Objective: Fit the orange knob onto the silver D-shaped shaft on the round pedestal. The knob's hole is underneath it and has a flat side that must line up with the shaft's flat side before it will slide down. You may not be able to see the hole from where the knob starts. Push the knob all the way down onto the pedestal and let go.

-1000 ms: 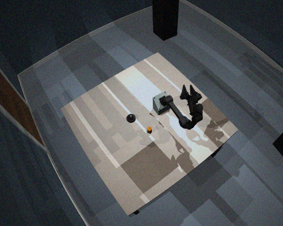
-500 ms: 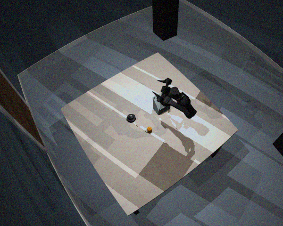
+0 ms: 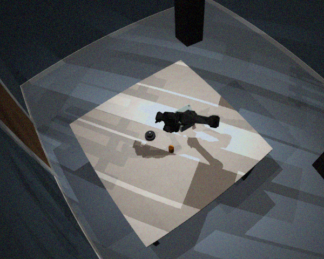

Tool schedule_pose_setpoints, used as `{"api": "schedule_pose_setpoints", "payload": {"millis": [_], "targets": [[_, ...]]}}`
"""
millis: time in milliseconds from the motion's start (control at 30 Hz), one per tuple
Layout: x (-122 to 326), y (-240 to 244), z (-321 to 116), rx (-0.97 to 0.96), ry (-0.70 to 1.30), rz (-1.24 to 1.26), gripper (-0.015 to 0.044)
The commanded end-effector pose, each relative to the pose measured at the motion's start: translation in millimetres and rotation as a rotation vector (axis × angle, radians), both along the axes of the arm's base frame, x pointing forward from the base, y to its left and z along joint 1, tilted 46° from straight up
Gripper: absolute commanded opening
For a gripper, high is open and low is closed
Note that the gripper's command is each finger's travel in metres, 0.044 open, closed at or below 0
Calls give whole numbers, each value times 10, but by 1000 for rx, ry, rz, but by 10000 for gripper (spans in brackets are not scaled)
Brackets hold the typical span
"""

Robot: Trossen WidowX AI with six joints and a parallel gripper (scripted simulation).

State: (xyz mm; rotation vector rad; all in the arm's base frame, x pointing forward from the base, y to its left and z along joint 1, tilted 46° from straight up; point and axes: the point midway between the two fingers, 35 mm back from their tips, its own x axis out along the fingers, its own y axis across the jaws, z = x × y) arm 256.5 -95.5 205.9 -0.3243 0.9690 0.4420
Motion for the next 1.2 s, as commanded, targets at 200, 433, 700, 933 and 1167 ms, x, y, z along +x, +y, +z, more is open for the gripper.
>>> {"api": "schedule_pose_setpoints", "payload": {"millis": [200, 433, 700, 933, 1167], "targets": [[39, 1474, -723, 180, -85, 920, 440], [-95, 1717, -828, 225, -115, 1063, 440], [-102, 1824, -971, 224, -115, 1063, 440], [-103, 1961, -1097, 226, -117, 1063, 440], [-107, 2055, -1202, 227, -117, 1063, 440]]}}
